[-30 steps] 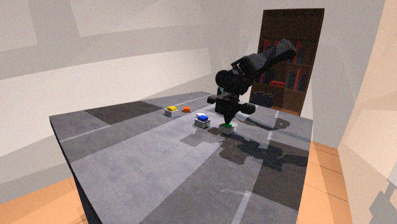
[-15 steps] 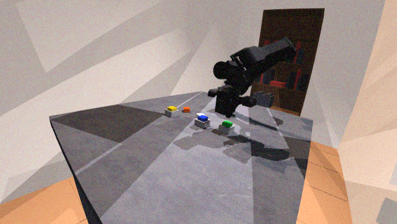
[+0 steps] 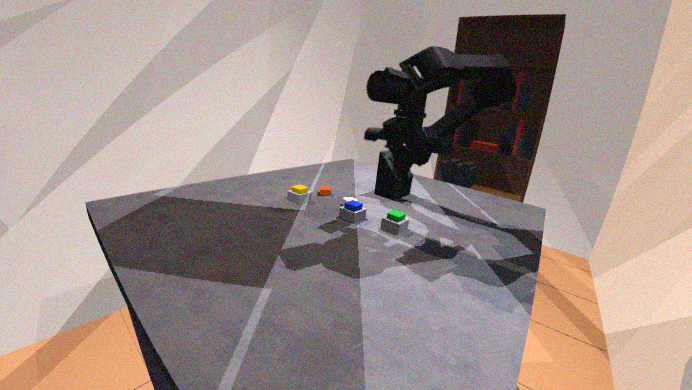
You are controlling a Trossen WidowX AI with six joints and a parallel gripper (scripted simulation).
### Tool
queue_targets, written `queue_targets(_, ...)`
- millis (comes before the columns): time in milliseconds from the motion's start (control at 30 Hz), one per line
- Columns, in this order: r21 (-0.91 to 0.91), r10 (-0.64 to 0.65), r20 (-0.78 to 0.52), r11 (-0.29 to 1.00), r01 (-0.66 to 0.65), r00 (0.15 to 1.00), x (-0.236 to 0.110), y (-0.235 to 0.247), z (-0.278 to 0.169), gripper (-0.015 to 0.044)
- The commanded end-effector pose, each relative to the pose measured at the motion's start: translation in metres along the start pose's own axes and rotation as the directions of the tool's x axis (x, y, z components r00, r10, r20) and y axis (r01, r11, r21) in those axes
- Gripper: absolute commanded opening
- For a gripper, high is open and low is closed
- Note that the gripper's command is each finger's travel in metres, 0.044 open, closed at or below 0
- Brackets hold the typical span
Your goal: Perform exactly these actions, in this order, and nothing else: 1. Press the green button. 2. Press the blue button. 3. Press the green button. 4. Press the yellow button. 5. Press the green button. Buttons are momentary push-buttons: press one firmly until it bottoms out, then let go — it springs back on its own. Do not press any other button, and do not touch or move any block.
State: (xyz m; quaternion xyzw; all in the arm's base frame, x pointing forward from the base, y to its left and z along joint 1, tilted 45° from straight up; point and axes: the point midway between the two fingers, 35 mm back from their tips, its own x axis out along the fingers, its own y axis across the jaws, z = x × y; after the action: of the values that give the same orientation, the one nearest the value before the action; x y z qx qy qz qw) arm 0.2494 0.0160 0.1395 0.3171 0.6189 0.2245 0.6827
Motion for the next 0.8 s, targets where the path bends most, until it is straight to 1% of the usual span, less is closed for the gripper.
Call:
queue_targets(0, 0.005, -0.009, 0.001, 1.0, 0.009, 1.0, -0.005, -0.032, 0.013, 0.002)
queue_targets(100, 0.004, -0.01, 0.001, 1.0, 0.01, 1.0, -0.005, -0.078, 0.024, 0.002)
queue_targets(167, 0.003, -0.008, 0.001, 1.0, 0.008, 1.0, -0.004, -0.099, 0.026, 0.002)
queue_targets(433, 0.003, -0.008, 0.001, 1.0, 0.008, 1.0, -0.002, -0.101, 0.027, 0.002)
queue_targets(467, 0.003, -0.008, 0.002, 1.0, 0.008, 1.0, 0.006, -0.102, 0.028, 0.002)
queue_targets(567, 0.002, -0.006, 0.002, 1.0, 0.006, 1.0, 0.048, -0.102, 0.028, 0.002)
queue_targets(600, 0.002, -0.005, 0.002, 1.0, 0.005, 1.0, 0.055, -0.101, 0.027, 0.002)
queue_targets(767, 0.002, -0.004, 0.002, 1.0, 0.004, 1.0, 0.057, -0.101, 0.027, 0.002)
